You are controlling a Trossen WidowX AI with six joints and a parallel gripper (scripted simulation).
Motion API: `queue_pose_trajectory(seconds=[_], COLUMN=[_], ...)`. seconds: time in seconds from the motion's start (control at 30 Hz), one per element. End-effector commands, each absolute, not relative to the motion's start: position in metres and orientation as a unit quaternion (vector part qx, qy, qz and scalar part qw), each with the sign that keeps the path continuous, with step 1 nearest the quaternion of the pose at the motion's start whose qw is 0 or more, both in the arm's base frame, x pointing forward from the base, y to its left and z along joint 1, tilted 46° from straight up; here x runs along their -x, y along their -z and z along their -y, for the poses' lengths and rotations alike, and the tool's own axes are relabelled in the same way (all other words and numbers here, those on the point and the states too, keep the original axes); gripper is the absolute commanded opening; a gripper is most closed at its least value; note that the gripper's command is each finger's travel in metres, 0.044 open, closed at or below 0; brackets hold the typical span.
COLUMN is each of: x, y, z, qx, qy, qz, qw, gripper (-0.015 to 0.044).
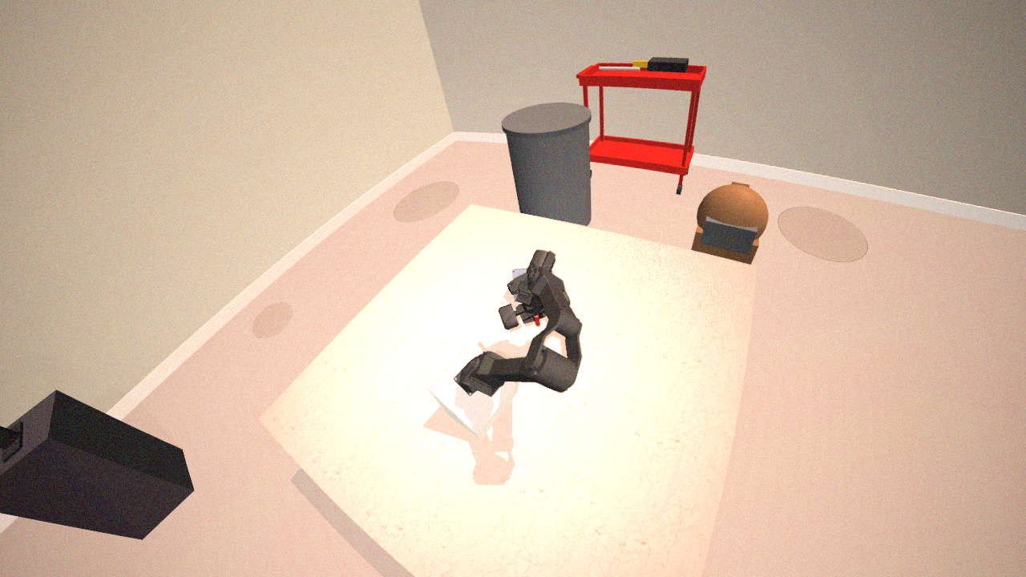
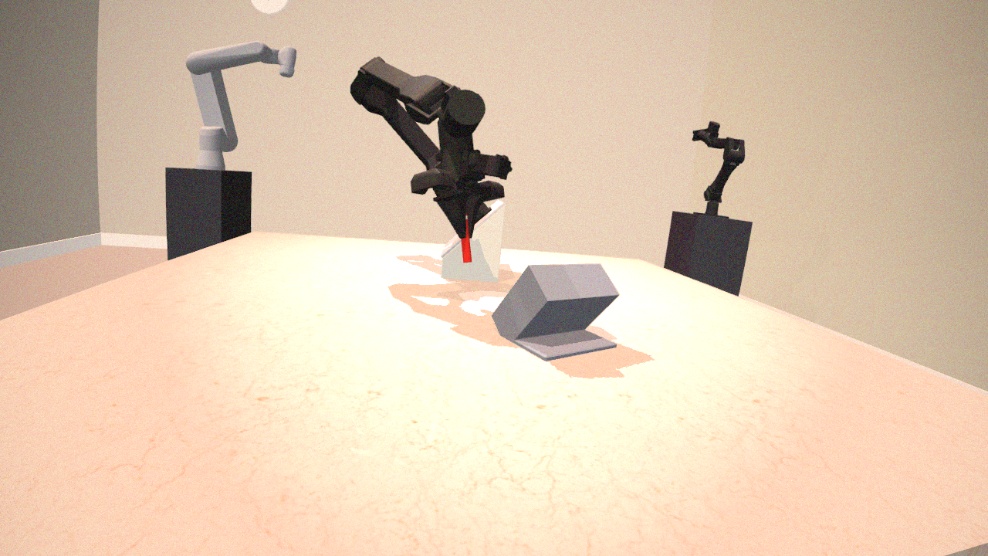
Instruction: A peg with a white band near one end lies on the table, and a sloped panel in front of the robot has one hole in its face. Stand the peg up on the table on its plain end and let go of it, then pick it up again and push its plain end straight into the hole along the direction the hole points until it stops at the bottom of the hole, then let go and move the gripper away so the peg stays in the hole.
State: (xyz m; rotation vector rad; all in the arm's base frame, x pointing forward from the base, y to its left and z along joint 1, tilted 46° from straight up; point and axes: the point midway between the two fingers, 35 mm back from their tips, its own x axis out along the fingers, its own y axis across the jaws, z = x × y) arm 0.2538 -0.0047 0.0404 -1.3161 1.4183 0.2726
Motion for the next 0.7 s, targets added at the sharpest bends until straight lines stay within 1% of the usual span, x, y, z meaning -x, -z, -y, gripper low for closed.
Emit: queue_pose_trajectory(seconds=[0.0,0.67], x=[-0.253,-0.263], y=[-0.035,-0.022], z=[0.002,-0.011], qx=[0.565,0.594], qy=[-0.129,-0.172], qz=[-0.592,-0.535], qw=[0.56,0.575], gripper=[0.0,0.0])
